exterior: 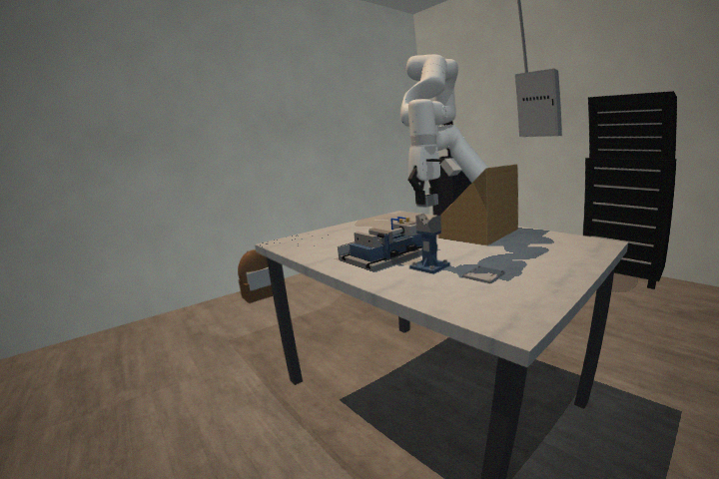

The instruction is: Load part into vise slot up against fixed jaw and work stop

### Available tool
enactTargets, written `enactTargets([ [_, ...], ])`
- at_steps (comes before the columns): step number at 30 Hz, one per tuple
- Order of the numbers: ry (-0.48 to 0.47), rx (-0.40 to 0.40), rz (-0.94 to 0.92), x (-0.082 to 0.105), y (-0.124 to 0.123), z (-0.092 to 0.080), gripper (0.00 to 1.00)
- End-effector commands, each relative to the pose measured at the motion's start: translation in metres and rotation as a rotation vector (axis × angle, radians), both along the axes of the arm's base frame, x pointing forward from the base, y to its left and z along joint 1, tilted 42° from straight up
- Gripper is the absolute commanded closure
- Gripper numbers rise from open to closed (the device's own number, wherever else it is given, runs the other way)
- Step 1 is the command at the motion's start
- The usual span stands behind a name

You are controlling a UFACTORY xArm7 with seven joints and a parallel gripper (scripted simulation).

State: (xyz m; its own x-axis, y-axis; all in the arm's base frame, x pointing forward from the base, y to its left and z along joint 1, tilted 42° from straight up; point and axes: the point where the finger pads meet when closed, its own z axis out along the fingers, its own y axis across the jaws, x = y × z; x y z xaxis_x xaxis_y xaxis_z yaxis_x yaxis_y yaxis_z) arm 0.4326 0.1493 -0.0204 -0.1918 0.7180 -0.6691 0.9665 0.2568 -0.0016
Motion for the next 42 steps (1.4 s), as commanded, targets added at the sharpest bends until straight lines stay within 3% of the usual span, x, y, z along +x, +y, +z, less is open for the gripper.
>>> enactTargets([
  [1, -0.002, 0.003, 0.003, 0.0, 0.005, 0.005, 1.0],
  [21, -0.002, 0.003, 0.003, -0.004, 0.02, 0.021, 1.0],
  [42, -0.001, 0.003, 0.003, -0.004, 0.021, 0.023, 1.0],
])
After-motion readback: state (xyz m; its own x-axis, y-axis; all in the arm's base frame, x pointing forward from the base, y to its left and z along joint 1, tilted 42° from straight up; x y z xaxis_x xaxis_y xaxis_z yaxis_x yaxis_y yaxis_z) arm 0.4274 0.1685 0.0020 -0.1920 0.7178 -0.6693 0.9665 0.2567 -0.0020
